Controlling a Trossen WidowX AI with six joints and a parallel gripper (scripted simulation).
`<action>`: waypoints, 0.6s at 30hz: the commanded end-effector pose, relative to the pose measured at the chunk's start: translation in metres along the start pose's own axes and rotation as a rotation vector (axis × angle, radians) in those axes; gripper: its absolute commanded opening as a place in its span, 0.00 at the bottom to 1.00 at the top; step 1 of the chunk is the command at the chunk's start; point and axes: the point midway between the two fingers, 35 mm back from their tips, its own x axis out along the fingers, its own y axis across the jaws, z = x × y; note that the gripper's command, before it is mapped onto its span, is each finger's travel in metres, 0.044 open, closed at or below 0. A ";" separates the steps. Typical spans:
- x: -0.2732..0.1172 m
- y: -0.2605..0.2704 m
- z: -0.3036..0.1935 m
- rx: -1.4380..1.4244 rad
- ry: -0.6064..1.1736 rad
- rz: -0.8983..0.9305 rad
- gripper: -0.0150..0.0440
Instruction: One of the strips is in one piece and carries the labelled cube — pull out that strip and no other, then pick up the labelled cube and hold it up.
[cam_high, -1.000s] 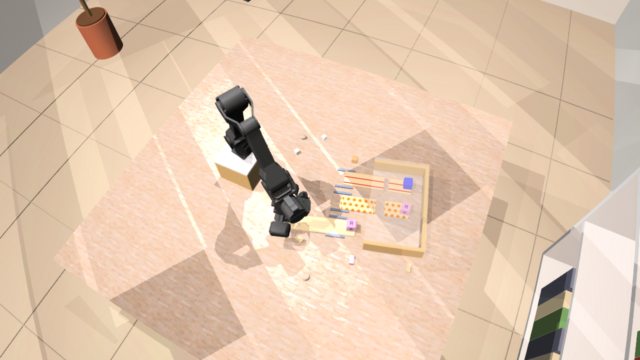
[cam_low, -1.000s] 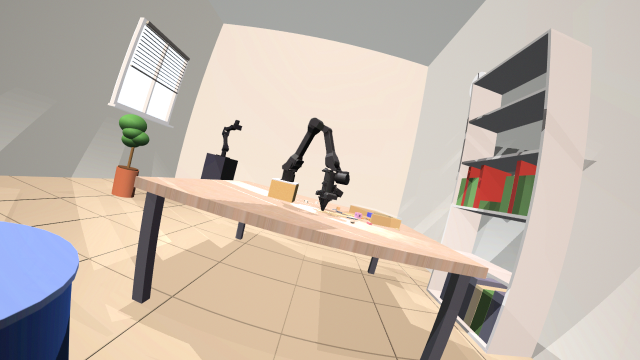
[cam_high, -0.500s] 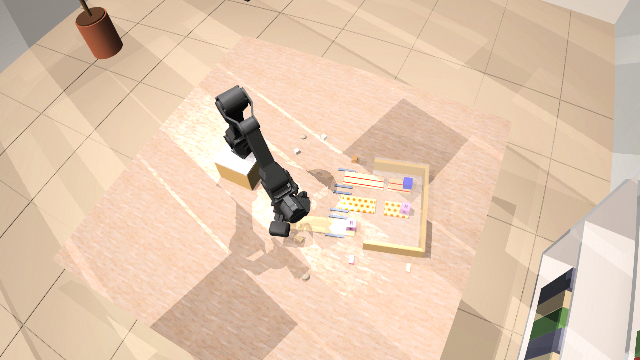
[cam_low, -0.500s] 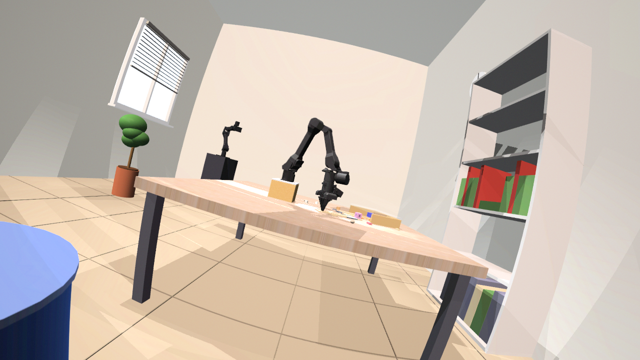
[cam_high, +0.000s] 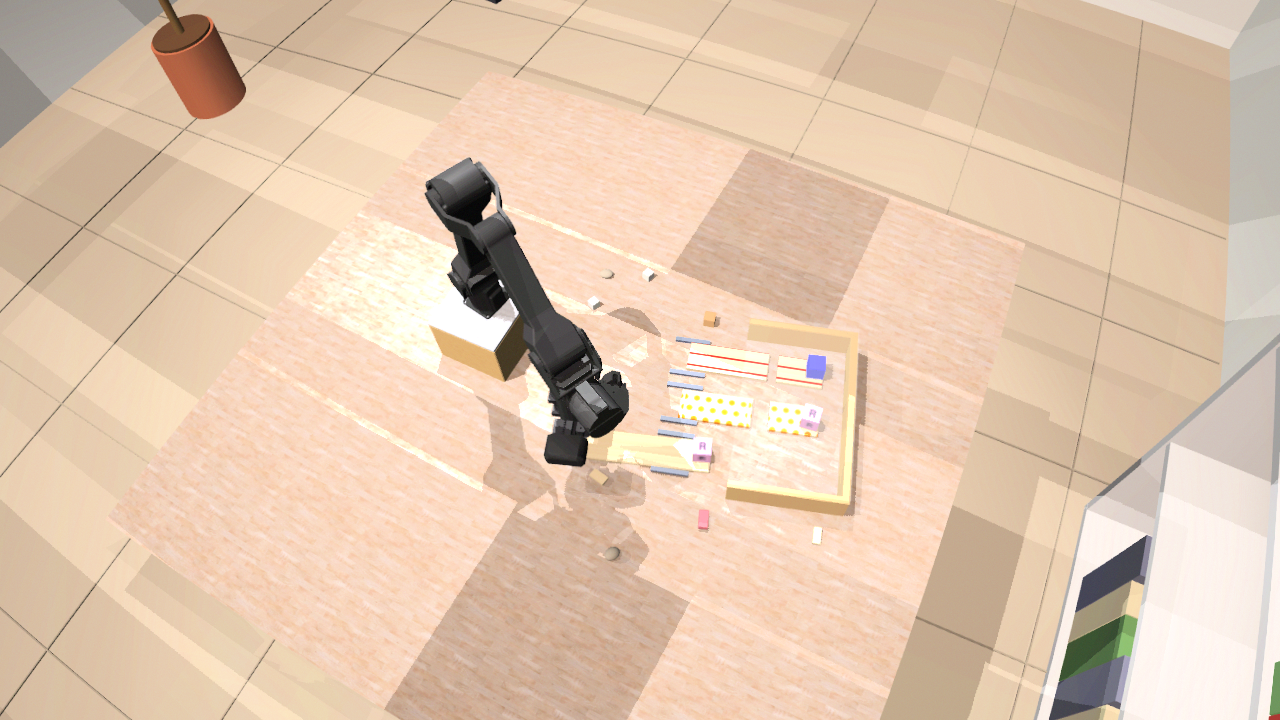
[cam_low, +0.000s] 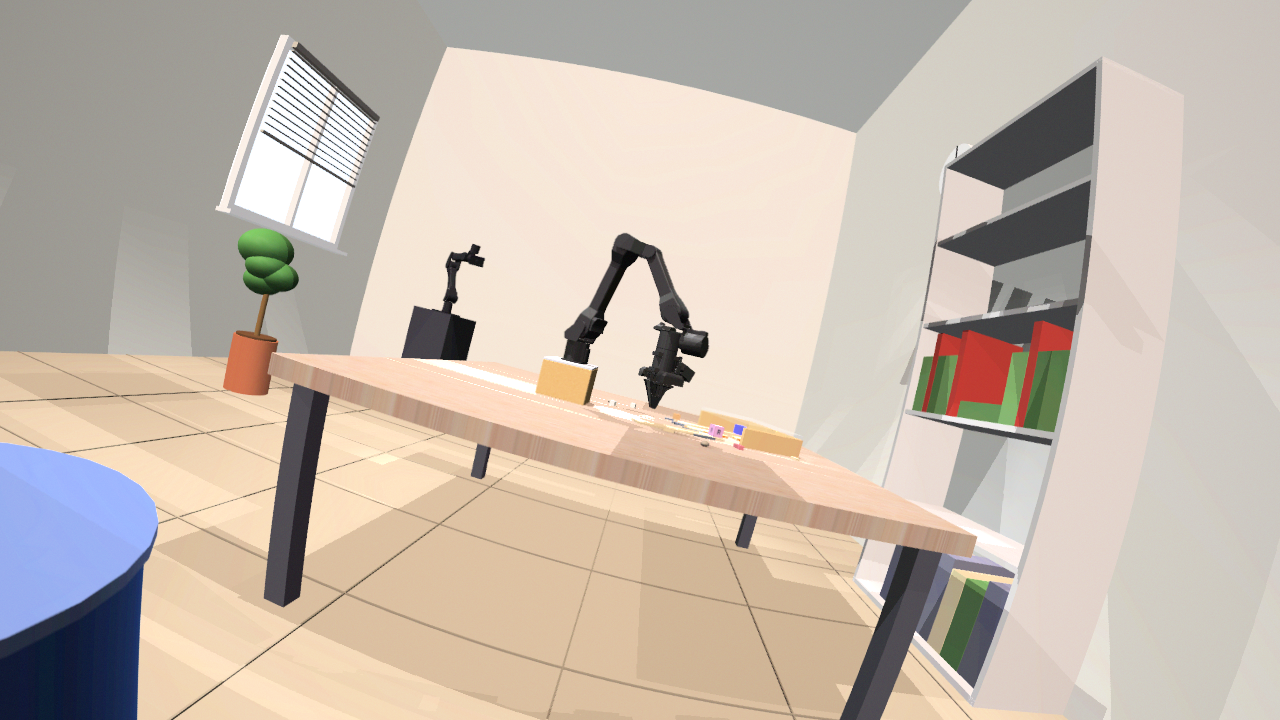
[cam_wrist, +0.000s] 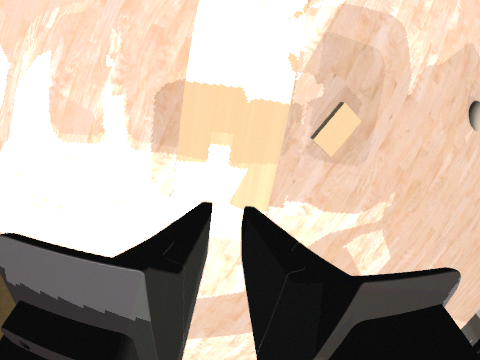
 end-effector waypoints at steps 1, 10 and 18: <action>-0.002 0.000 0.016 -0.024 0.005 0.000 0.52; -0.006 0.001 0.050 -0.024 0.002 0.000 0.92; -0.011 0.001 0.080 -0.024 -0.001 0.000 1.00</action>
